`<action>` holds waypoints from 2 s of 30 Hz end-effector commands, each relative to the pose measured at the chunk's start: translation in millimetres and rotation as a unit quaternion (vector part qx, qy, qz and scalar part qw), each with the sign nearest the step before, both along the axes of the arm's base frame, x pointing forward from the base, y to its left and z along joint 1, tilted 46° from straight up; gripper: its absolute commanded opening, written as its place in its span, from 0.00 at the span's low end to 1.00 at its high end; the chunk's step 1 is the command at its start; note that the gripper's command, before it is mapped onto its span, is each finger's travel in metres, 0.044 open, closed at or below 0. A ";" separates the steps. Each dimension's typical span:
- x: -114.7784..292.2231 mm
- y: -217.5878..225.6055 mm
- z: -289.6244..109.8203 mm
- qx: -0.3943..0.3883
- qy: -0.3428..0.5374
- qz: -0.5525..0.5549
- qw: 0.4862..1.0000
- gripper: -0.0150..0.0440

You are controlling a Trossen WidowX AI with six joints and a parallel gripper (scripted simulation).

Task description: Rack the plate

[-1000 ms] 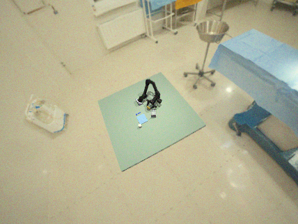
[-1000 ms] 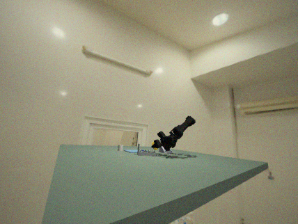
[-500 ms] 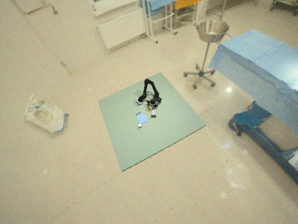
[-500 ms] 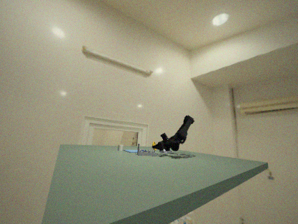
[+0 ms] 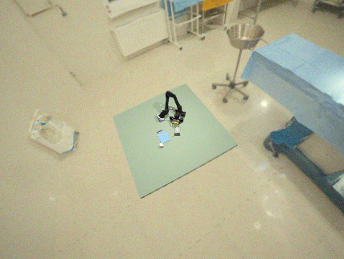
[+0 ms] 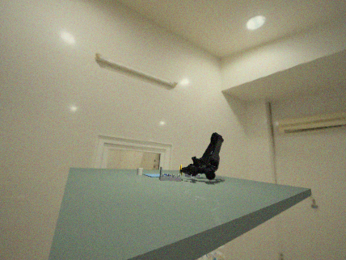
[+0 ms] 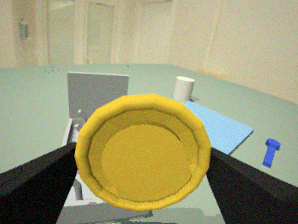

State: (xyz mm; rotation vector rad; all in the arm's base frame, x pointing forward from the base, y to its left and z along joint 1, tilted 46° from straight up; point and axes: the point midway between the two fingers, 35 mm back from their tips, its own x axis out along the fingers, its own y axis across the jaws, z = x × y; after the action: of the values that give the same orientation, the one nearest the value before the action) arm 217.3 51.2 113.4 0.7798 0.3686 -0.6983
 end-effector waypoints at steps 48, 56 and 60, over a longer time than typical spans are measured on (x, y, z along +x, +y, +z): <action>27.1 0.1 5.5 -0.013 -0.124 0.034 0.992 0.25; 37.3 -4.9 1.3 -0.009 -0.128 0.032 0.991 0.25; 39.1 -5.9 0.2 -0.008 -0.129 0.032 0.991 0.25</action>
State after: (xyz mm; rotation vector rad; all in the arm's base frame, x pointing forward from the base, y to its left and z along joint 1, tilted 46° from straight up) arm 254.9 47.1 117.3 0.8376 0.1473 -0.5296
